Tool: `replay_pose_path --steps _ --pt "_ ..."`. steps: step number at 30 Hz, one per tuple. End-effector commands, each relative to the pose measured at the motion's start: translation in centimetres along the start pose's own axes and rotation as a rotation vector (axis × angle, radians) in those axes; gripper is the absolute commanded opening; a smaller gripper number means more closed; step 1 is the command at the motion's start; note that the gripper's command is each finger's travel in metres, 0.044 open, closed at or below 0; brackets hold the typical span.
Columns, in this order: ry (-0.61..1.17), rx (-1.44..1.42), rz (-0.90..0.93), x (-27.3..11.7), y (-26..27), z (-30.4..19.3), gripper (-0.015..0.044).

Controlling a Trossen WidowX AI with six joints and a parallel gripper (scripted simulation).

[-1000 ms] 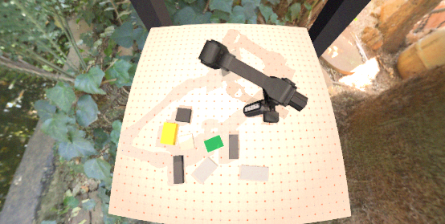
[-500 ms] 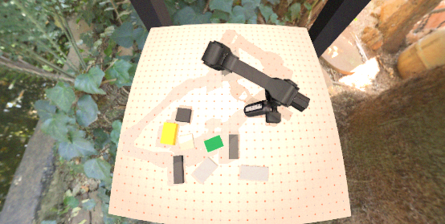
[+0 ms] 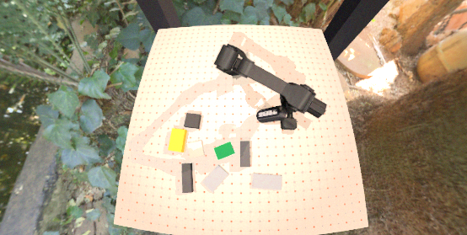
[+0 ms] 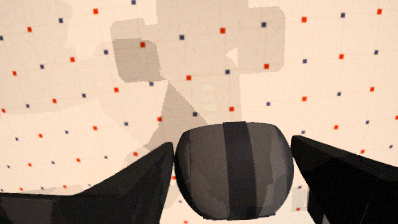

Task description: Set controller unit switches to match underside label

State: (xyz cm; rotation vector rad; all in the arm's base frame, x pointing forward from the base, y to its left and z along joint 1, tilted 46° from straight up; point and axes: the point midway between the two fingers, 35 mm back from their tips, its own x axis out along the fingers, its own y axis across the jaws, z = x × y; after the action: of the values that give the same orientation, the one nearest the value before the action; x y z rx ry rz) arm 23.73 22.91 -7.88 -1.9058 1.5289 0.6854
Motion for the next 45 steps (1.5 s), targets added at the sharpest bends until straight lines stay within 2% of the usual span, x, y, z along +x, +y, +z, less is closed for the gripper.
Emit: replay_pose_path --steps 1,45 --pt "0.017 -0.001 0.014 0.9 0.2 0.1 0.0336" --pt "0.016 0.000 0.013 3.5 0.2 2.4 0.0338"
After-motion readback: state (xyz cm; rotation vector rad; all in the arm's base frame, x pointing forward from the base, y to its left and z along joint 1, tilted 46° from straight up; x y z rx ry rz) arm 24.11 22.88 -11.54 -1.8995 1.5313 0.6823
